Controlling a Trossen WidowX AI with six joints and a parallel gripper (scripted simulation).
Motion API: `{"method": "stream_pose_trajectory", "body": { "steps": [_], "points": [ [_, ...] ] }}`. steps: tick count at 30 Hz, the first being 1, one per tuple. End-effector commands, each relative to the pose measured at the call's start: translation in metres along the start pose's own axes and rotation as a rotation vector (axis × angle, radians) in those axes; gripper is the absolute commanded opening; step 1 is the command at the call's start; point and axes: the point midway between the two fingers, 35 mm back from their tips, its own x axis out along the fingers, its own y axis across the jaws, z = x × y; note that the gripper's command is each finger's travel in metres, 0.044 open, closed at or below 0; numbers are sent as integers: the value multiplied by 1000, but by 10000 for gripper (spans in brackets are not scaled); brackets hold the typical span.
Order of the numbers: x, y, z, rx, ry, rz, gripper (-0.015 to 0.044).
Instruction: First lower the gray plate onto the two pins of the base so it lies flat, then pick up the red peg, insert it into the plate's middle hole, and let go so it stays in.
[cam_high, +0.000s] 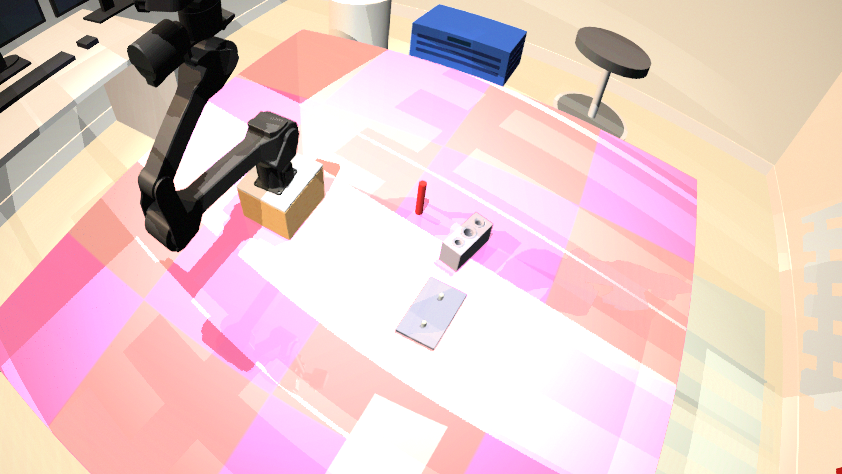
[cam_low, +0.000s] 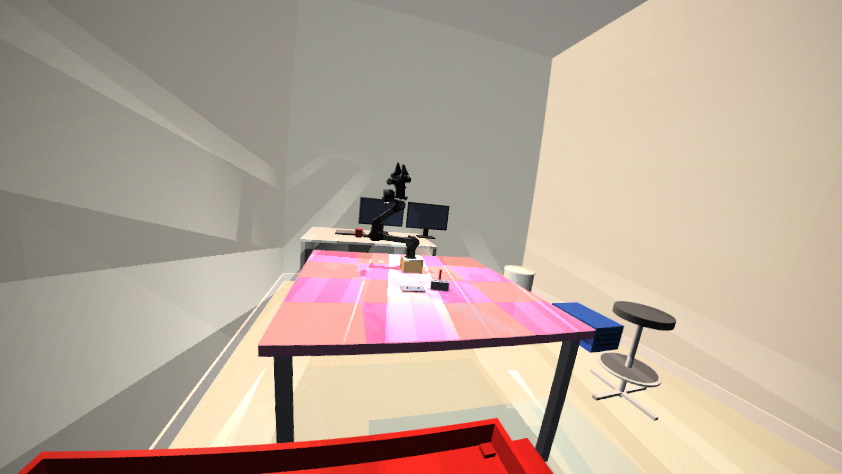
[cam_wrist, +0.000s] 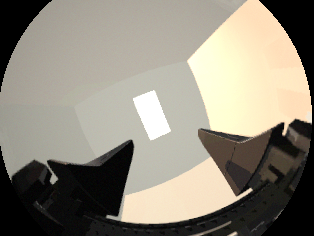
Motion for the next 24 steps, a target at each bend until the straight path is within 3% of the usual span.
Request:
{"method": "stream_pose_trajectory", "body": {
  "steps": [1, 3, 13, 19, 24],
  "points": [
    [0, 0, 0, 0, 0, 0, 426],
    [3, -1, -11, -37, 33, -6, 440],
    [11, -61, -168, -569, 537, -114, 440],
    [-12, -135, -237, -862, 870, -198, 440],
    [-47, -206, -269, -1061, 1153, -270, 440]
  ]
}}
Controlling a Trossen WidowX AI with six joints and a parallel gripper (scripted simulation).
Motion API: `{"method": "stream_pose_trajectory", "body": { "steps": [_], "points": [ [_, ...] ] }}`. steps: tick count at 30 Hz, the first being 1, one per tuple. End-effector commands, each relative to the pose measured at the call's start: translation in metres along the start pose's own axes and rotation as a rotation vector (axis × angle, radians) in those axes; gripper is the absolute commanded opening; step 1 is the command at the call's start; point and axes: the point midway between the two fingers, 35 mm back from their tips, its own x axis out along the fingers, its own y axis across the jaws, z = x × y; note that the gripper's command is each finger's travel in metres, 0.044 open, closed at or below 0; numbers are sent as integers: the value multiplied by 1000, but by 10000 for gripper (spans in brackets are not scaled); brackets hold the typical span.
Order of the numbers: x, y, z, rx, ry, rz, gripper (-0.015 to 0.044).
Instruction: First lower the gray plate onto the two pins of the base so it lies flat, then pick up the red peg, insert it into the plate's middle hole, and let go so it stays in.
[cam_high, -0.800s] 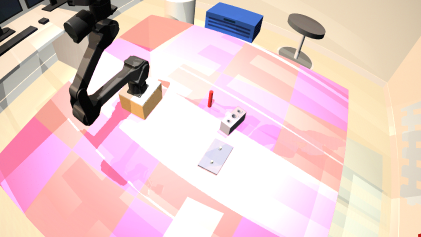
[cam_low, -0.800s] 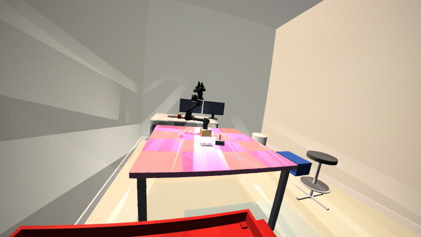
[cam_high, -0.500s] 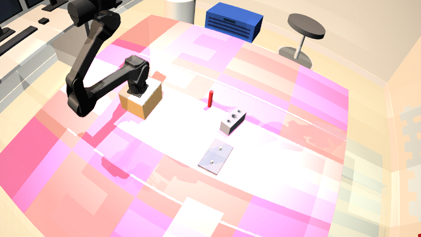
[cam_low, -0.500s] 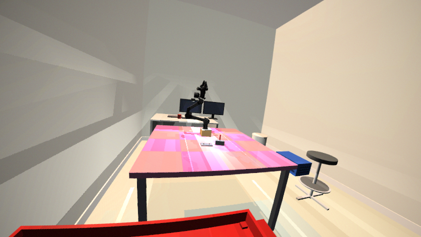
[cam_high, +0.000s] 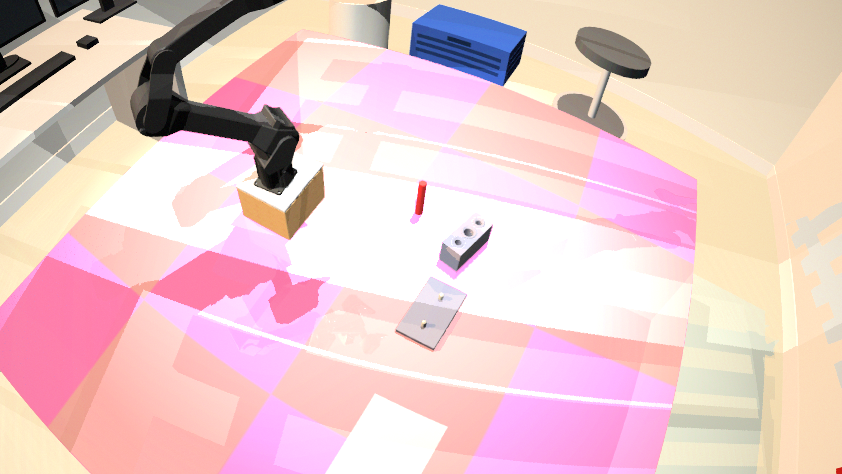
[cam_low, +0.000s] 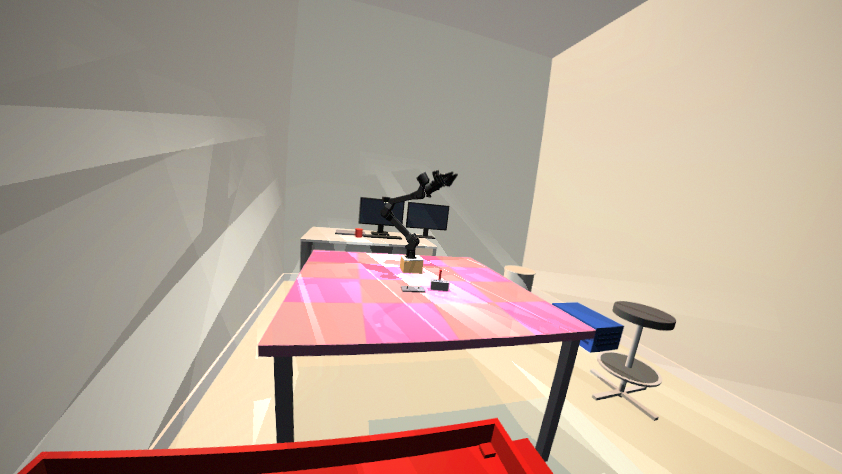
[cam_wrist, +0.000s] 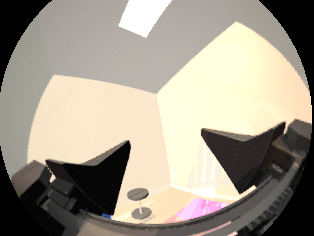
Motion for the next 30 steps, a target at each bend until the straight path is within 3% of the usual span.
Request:
{"method": "stream_pose_trajectory", "body": {
  "steps": [1, 11, 17, 23, 30],
  "points": [
    [30, -15, -70, -189, 260, -31, 440],
    [36, -87, -214, -448, 803, -70, 440],
    [21, -116, -259, -506, 1010, -60, 440],
    [-28, -164, -329, -551, 1411, 27, 440],
    [-116, -212, -385, -445, 1878, 225, 440]
  ]
}}
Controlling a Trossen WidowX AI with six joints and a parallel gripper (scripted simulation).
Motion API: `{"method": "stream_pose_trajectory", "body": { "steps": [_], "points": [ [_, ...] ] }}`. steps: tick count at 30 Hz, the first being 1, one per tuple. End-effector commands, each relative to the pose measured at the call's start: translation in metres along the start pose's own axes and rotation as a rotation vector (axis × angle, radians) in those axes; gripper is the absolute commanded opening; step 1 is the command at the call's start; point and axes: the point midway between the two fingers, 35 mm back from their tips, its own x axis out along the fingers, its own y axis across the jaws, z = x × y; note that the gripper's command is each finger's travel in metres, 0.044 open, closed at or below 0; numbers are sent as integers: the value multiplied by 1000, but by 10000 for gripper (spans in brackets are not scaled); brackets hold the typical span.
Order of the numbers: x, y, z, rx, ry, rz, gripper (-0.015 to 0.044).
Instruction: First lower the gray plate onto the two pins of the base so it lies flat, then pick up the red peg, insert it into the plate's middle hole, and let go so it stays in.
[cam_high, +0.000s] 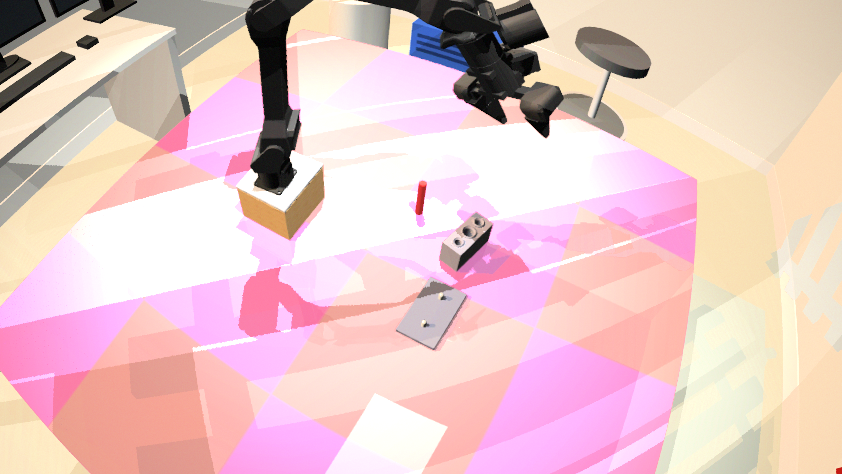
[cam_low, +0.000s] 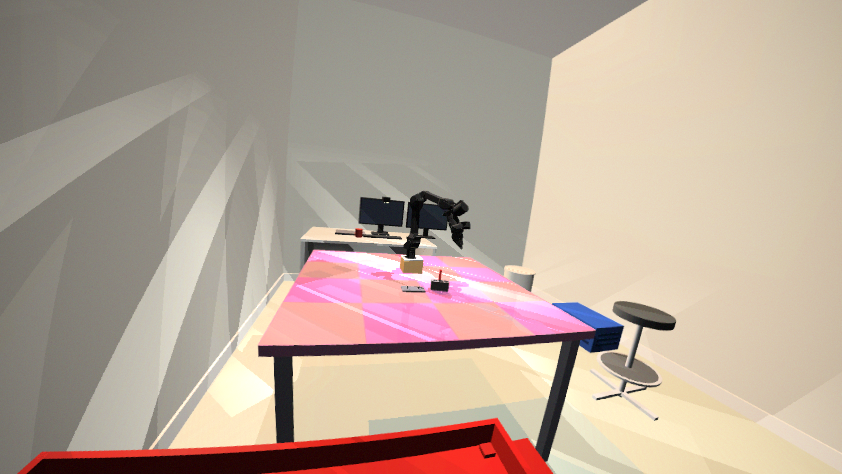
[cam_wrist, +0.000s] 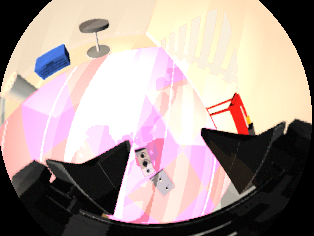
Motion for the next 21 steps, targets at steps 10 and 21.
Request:
{"method": "stream_pose_trajectory", "body": {
  "steps": [10, 21],
  "points": [
    [54, 17, -111, -95, 399, 432, 440],
    [108, 43, -137, -95, 400, 432, 440]
  ]
}}
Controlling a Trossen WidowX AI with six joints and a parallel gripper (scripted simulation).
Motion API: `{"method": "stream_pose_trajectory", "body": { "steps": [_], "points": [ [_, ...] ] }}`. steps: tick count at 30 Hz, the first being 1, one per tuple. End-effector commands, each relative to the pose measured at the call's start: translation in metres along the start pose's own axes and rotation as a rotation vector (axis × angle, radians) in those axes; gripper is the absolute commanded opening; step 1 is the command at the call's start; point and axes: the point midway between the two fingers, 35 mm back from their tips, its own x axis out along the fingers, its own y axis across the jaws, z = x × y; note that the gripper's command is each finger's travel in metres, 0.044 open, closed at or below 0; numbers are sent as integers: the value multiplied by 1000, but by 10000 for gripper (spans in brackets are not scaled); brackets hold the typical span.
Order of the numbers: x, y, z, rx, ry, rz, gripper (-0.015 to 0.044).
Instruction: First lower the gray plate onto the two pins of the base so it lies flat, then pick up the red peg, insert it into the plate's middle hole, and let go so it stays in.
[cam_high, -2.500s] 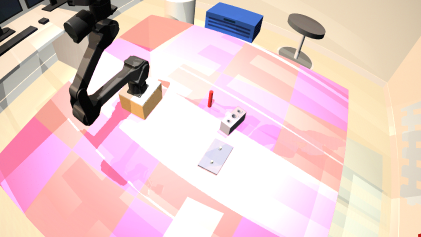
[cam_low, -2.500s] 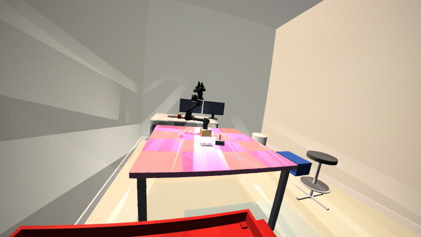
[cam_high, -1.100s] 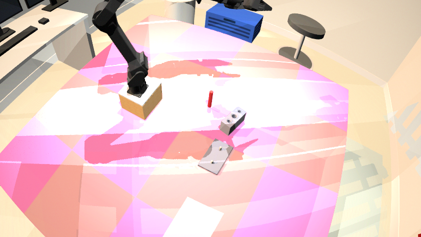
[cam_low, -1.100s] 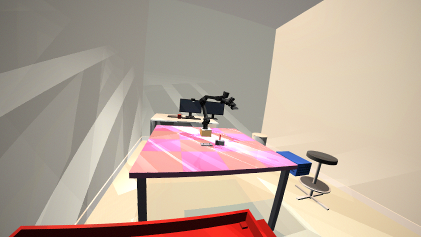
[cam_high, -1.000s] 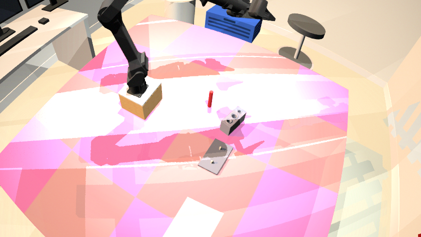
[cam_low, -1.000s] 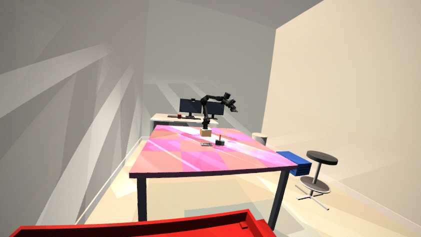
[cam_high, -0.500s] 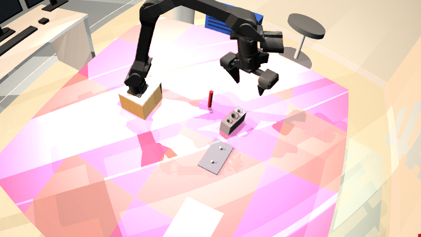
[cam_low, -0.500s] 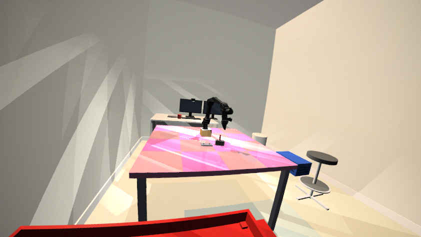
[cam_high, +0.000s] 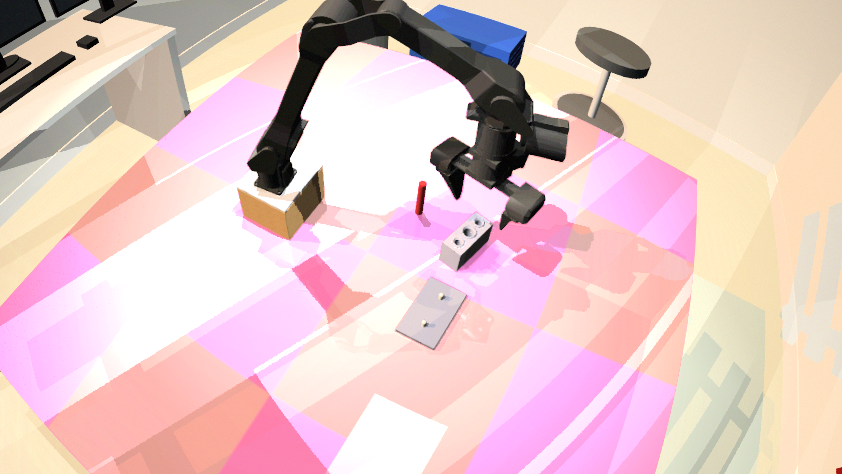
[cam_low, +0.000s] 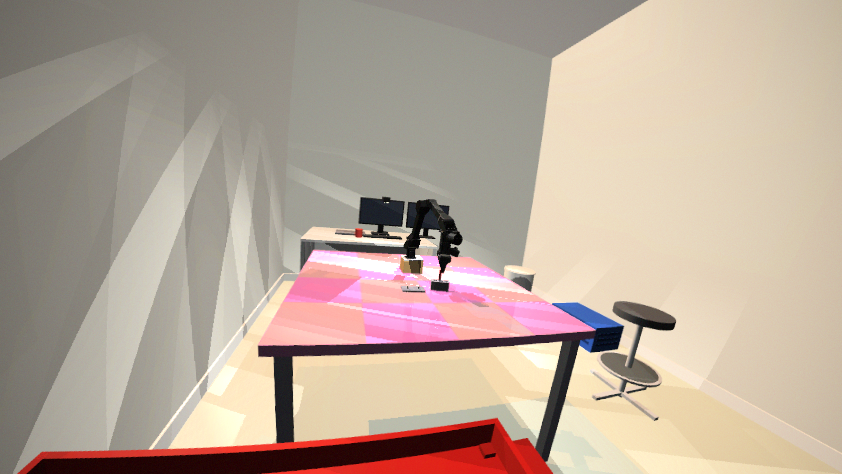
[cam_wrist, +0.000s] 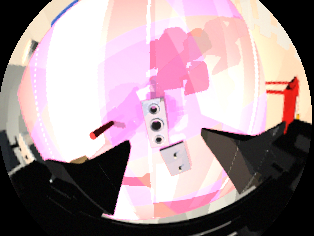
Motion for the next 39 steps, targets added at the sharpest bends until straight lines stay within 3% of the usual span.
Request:
{"method": "stream_pose_trajectory", "body": {
  "steps": [1, 39],
  "points": [
    [26, 6, -3, -6, 9, 23, 440],
    [83, 9, -2, -6, 9, 23, 440]
  ]
}}
